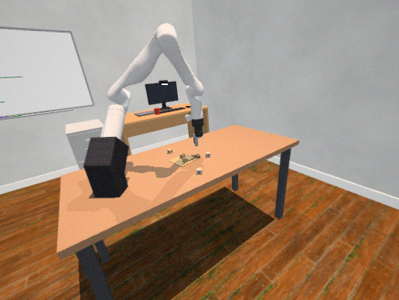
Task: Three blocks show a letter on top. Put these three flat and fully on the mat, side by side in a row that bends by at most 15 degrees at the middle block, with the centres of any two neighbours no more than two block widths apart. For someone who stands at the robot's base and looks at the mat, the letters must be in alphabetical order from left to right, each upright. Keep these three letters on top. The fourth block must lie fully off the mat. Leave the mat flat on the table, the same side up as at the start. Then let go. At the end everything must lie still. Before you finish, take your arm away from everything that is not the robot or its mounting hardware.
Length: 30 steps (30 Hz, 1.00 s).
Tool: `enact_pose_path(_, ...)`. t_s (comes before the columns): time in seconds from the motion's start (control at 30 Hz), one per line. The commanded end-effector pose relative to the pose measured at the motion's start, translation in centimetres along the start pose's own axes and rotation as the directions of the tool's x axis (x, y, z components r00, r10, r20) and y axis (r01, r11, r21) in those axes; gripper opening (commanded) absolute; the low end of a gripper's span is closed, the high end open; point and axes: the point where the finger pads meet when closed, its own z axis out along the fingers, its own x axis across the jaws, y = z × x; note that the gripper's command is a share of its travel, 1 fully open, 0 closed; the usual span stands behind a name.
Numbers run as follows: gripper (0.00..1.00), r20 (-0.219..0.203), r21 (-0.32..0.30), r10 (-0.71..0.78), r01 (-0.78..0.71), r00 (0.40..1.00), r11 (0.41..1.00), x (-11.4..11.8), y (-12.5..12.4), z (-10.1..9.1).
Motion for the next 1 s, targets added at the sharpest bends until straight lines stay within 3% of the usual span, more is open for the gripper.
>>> enact_pose_path(0.0,1.00,-0.005,-0.002,-0.009,0.009,1.000,1.000,0.0,1.6,0.0)
enact_pose_path(0.27,1.00,-0.005,0.003,-0.004,0.004,1.000,1.000,-0.1,1.2,0.1)
enact_pose_path(0.3,1.00,-0.006,-0.002,-0.009,0.009,1.000,1.000,-0.2,2.7,0.0)
enact_pose_path(0.53,1.00,-0.005,0.003,-0.004,0.004,1.000,1.000,-0.3,2.4,0.1)
enact_pose_path(0.57,1.00,-0.005,-0.001,-0.009,0.009,1.000,1.000,-0.5,3.9,0.1)
enact_pose_path(0.8,1.00,-0.005,0.004,-0.005,0.005,1.000,1.000,-0.5,3.5,0.1)
enact_pose_path(0.83,1.00,-0.003,0.000,-0.009,0.009,1.000,1.000,-0.8,4.9,0.1)
enact_pose_path(0.97,1.00,-0.003,0.005,-0.005,0.005,1.000,1.000,-0.8,4.6,0.1)
